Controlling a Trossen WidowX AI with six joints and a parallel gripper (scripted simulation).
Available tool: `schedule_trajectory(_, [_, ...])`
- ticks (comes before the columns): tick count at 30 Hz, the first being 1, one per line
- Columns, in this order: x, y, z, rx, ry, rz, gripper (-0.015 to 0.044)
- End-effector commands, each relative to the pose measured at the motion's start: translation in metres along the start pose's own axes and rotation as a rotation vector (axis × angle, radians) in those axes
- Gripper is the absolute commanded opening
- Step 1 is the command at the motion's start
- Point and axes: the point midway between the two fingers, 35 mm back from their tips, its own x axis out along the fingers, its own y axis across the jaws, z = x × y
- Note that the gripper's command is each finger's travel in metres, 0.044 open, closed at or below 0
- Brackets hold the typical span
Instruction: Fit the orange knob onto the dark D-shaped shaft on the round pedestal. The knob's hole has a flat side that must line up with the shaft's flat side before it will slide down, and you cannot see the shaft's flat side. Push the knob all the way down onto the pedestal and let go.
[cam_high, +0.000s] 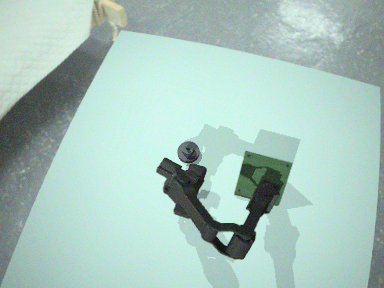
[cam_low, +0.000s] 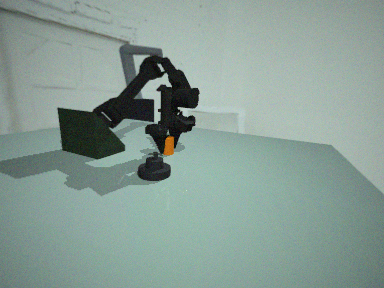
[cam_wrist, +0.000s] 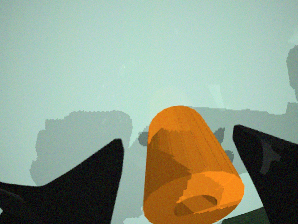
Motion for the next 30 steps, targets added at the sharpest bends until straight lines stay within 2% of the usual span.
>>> schedule_trajectory(1, [0.001, 0.0, -0.002, 0.006, 0.002, 0.004, 0.0282])
schedule_trajectory(5, [0.001, 0.0, -0.002, 0.006, 0.002, 0.004, 0.0177])
schedule_trajectory(10, [0.001, 0.0, -0.002, 0.006, 0.002, 0.004, 0.0144])
schedule_trajectory(16, [-0.018, -0.002, 0.003, 0.012, -0.008, -0.004, 0.0])
schedule_trajectory(30, [-0.1, -0.004, 0.005, 0.032, -0.04, -0.023, 0.0])
